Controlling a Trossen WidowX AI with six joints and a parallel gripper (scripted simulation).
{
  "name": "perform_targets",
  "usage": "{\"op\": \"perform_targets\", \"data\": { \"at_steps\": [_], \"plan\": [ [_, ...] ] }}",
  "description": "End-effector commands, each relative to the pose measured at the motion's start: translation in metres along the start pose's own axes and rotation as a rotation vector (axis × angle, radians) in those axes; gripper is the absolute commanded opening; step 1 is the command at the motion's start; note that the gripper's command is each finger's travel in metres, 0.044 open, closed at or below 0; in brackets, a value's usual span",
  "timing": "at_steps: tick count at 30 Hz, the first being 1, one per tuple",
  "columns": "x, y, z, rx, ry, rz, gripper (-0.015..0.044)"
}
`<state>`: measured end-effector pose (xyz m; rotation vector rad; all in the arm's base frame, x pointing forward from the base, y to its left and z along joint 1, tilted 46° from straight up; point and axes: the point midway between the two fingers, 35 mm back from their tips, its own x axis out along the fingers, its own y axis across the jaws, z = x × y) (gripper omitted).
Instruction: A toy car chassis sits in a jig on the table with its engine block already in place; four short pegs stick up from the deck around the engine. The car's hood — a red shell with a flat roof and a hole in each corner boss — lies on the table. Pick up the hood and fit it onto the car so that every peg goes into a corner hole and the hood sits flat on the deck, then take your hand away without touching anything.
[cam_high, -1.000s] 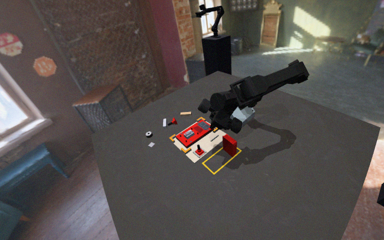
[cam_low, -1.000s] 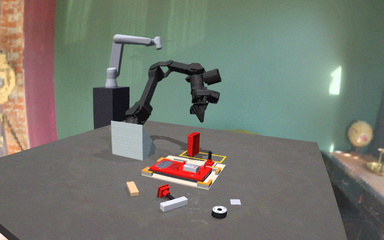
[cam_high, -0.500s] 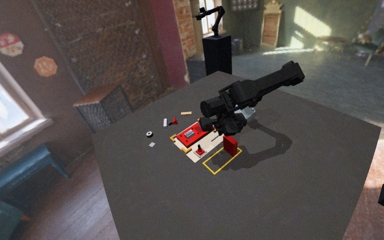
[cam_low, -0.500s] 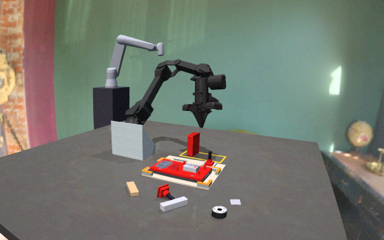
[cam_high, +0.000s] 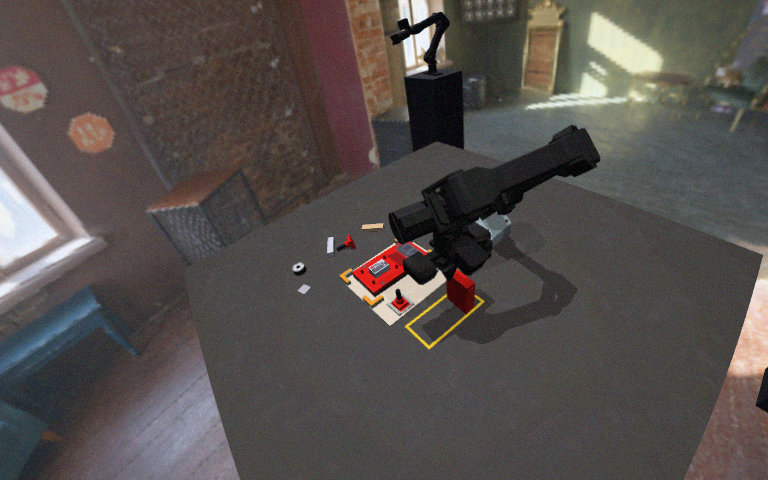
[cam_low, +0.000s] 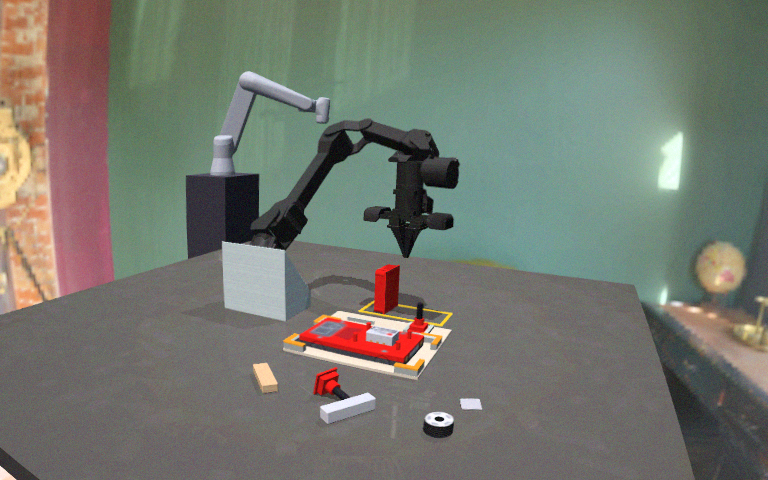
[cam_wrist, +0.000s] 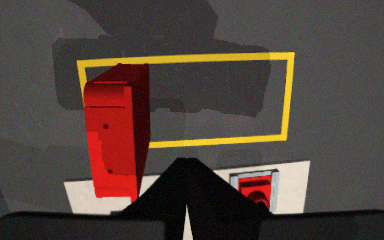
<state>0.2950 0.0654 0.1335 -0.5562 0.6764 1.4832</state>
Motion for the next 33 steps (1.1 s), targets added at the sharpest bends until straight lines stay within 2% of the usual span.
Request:
{"op": "perform_targets", "data": {
  "at_steps": [1,13,33],
  "plan": [
    [0.001,-0.001,0.002,-0.02,-0.01,0.004,0.0],
    [0.044,-0.001,0.003,-0.021,-0.012,0.004,0.0],
    [0.044,0.006,0.003,-0.021,-0.012,0.004,0.0]
  ]
}}
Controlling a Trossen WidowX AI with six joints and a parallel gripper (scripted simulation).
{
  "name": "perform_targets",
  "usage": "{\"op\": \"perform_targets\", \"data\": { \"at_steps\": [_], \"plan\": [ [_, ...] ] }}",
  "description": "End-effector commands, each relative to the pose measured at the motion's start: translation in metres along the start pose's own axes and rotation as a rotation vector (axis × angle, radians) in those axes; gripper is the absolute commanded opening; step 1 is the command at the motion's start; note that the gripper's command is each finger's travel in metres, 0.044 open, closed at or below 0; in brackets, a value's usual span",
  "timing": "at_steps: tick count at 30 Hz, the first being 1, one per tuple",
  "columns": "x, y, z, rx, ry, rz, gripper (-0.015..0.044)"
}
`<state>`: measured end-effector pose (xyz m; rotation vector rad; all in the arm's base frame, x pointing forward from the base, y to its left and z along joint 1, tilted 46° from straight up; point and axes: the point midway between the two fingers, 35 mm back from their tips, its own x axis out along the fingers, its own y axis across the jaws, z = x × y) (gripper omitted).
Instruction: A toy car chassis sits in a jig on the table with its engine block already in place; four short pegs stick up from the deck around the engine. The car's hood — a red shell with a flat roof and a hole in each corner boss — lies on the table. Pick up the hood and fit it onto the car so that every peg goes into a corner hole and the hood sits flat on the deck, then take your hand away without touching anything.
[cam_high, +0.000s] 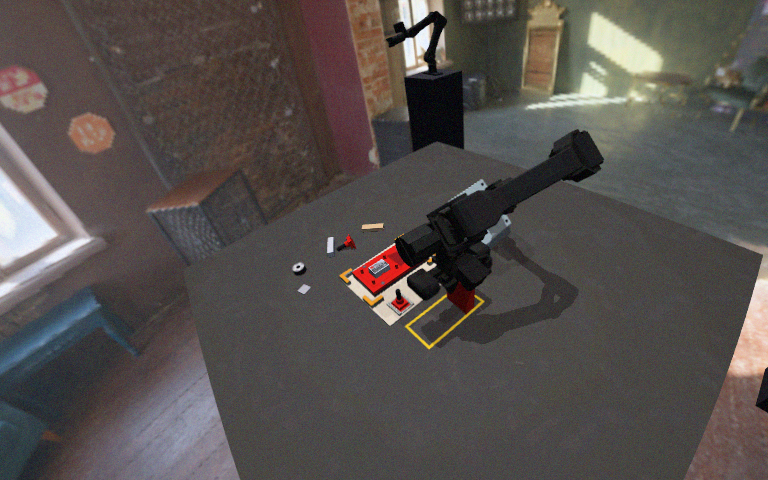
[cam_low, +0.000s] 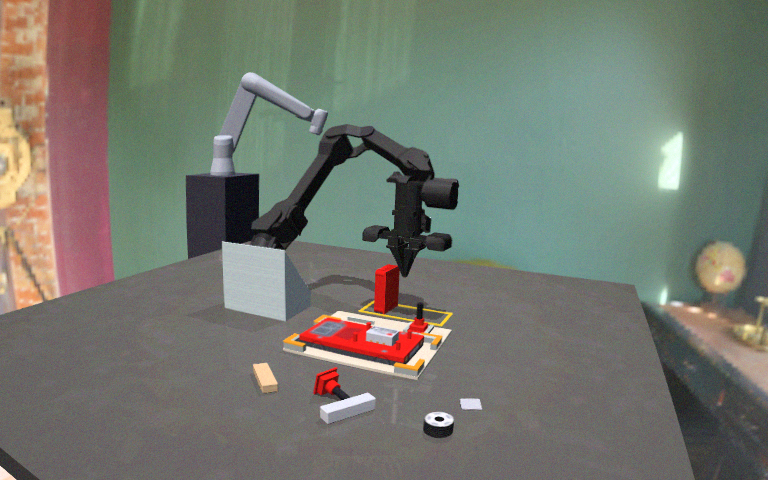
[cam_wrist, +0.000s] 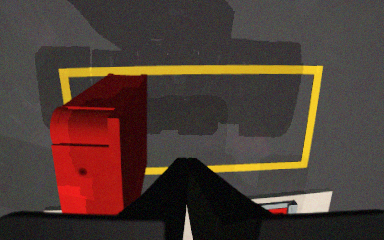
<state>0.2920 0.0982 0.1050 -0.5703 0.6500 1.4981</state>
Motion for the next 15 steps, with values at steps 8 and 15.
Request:
{"op": "perform_targets", "data": {
  "at_steps": [8,15],
  "plan": [
    [0.0003,0.0091,0.0005,0.008,-0.003,0.002,0.0],
    [0.0,0.0137,0.0008,0.008,-0.003,0.003,0.0]
  ]
}}
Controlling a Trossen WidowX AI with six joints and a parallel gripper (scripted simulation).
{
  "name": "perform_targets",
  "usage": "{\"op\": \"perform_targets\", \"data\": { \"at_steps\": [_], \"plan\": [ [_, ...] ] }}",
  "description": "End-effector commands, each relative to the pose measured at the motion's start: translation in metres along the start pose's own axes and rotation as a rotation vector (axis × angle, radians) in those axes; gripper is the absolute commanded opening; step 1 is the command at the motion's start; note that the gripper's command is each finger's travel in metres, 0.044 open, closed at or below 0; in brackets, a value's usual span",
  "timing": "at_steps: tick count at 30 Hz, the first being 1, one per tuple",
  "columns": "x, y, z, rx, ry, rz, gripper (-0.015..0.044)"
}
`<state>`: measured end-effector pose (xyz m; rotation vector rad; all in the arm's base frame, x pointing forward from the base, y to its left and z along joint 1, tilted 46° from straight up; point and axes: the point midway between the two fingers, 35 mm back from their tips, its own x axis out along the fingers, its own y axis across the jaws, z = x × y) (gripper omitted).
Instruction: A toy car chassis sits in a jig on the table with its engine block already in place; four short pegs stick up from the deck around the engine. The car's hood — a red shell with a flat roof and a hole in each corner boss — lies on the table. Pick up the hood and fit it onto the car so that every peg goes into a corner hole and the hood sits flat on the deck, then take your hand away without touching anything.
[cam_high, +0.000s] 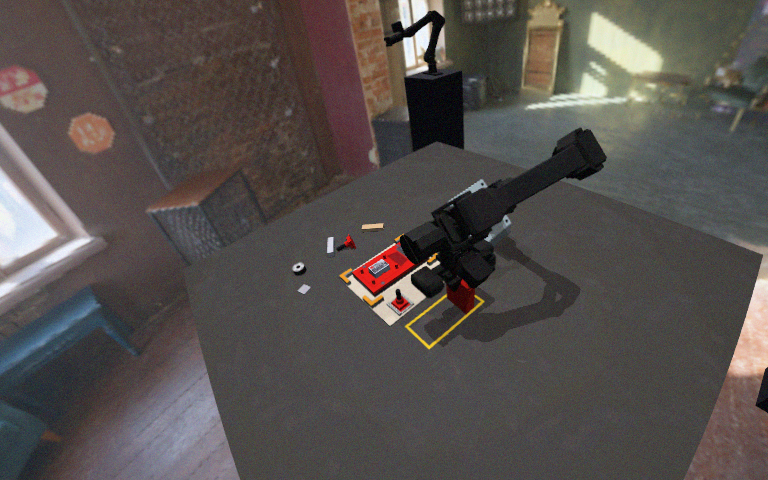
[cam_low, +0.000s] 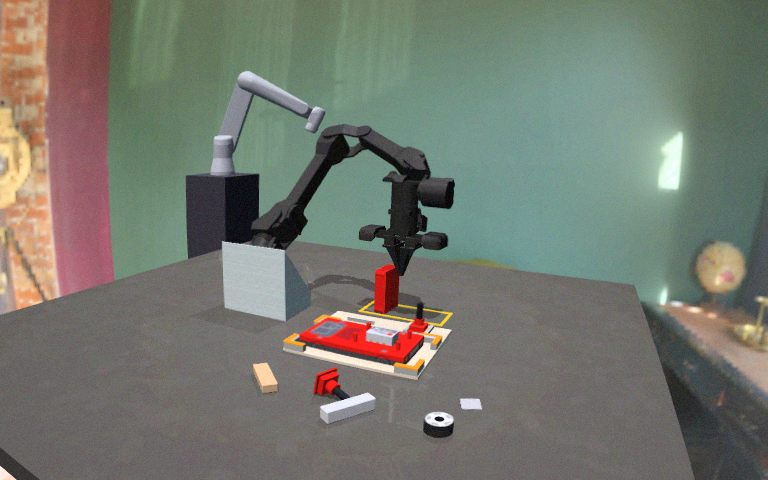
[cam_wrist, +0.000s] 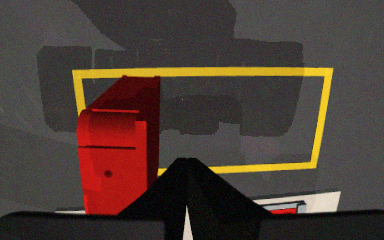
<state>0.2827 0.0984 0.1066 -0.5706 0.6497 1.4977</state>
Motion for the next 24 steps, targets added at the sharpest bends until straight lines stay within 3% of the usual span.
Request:
{"op": "perform_targets", "data": {
  "at_steps": [1,24],
  "plan": [
    [0.001,0.005,0.0,0.008,-0.003,0.003,0.0],
    [0.0,0.02,0.001,0.009,-0.003,0.004,0.0]
  ]
}}
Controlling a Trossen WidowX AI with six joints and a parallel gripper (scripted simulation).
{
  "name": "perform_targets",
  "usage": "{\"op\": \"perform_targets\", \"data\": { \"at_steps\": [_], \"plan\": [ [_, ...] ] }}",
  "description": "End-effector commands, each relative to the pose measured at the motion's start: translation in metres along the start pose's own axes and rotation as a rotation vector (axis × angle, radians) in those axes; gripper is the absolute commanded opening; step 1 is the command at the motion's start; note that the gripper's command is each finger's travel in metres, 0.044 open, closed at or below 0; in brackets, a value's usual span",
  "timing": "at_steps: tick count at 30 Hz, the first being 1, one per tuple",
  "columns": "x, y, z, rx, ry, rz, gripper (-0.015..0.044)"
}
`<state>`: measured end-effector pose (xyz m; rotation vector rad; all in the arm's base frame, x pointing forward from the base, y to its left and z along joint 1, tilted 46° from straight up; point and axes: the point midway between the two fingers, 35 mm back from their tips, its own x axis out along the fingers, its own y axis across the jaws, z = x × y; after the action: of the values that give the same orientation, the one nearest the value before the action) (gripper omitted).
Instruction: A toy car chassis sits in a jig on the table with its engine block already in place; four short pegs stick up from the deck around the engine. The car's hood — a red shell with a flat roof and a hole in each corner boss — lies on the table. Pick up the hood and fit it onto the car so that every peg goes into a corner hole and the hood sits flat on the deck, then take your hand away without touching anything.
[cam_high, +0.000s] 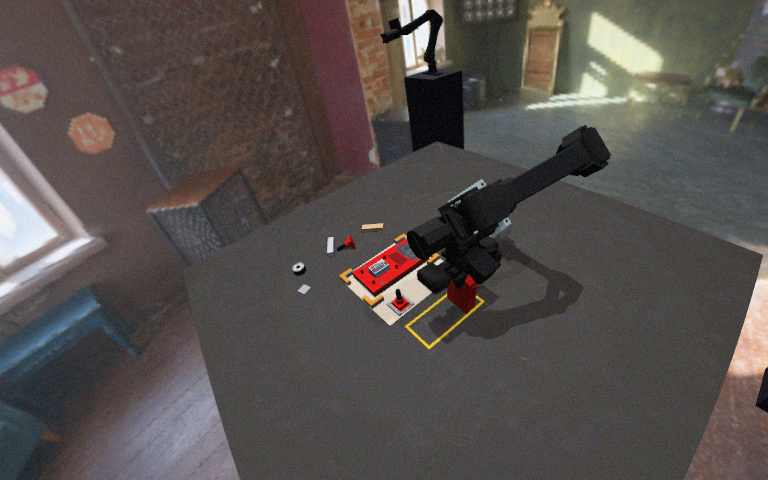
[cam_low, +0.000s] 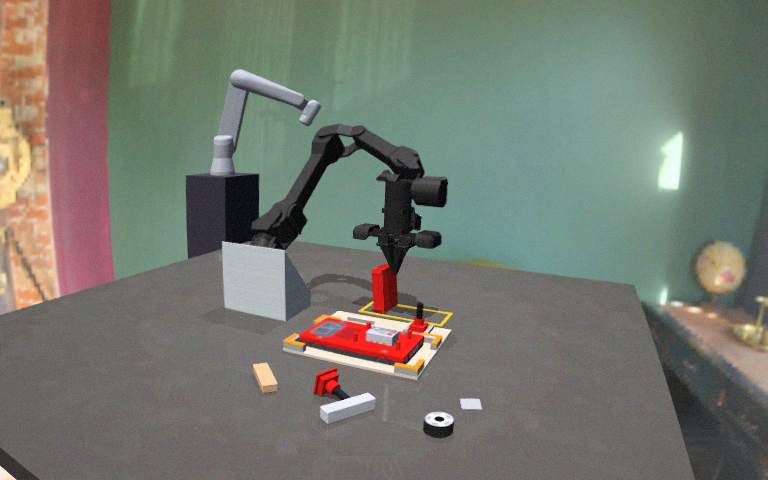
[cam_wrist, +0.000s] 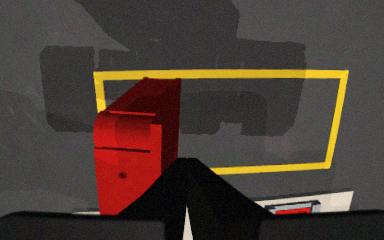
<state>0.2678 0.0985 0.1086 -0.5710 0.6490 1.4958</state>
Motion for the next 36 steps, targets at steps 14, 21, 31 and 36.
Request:
{"op": "perform_targets", "data": {
  "at_steps": [14,21,31,36],
  "plan": [
    [0.001,0.014,0.0,0.009,-0.003,0.006,0.0],
    [0.001,0.019,0.0,0.009,-0.003,0.006,0.0],
    [0.001,0.025,0.0,0.01,-0.003,0.006,0.0],
    [0.001,0.028,0.0,0.01,-0.003,0.007,0.0]
  ]
}}
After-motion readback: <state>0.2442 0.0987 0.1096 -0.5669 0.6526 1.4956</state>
